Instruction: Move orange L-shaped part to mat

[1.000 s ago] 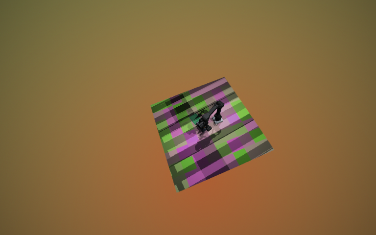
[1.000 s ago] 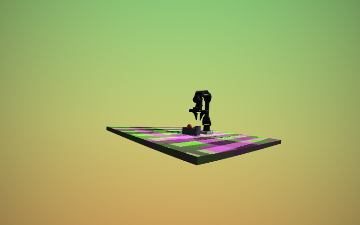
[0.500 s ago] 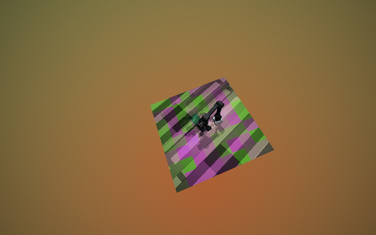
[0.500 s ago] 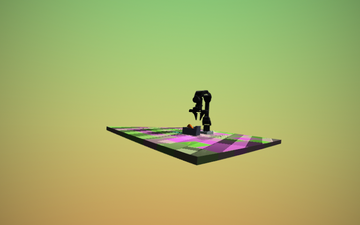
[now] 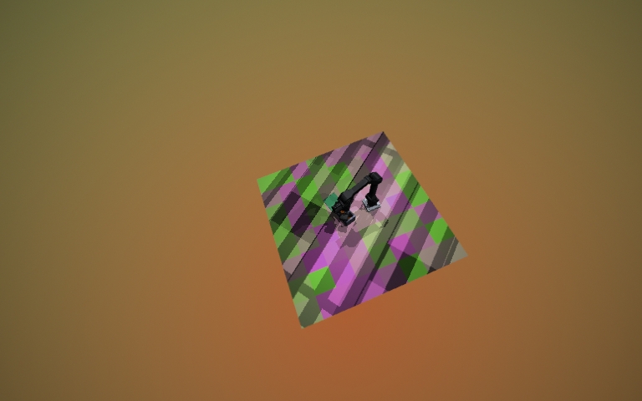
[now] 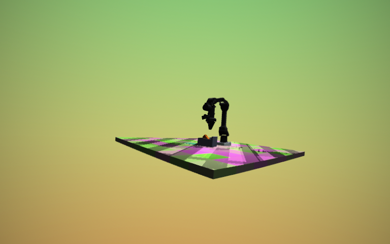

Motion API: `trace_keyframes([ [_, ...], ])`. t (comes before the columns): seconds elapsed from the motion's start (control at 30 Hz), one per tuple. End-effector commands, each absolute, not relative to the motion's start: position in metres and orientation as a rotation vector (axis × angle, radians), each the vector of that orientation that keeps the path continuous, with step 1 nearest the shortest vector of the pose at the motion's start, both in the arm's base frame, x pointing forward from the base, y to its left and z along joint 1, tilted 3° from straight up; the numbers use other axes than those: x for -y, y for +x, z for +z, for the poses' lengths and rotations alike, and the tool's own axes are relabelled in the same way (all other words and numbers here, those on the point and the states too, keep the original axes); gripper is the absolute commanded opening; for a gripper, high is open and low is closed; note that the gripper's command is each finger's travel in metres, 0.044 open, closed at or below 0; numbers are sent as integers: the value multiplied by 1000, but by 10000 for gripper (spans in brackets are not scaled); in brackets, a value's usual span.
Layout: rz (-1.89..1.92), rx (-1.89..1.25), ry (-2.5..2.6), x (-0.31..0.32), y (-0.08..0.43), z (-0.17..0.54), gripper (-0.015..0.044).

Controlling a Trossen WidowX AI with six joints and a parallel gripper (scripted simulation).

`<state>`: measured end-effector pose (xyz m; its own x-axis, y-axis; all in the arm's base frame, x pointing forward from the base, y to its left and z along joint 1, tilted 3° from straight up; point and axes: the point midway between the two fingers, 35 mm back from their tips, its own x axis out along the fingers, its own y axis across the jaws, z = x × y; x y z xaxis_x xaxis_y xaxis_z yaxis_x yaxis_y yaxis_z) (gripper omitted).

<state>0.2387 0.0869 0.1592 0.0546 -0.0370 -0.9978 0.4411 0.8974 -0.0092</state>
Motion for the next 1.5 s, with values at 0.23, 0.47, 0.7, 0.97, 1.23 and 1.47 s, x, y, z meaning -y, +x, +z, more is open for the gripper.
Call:
trace_keyframes([
  [0.23,-892,-1315,874,-56,255,161,280],
  [0.47,-892,-1315,874,-56,256,152,280],
  [0.7,-892,-1315,873,-55,257,131,280],
  [0.97,-892,-1315,873,-55,258,122,280],
  [1.23,-892,-1314,873,-54,259,109,280],
  [1.47,-892,-1314,873,-54,259,97,280],
])
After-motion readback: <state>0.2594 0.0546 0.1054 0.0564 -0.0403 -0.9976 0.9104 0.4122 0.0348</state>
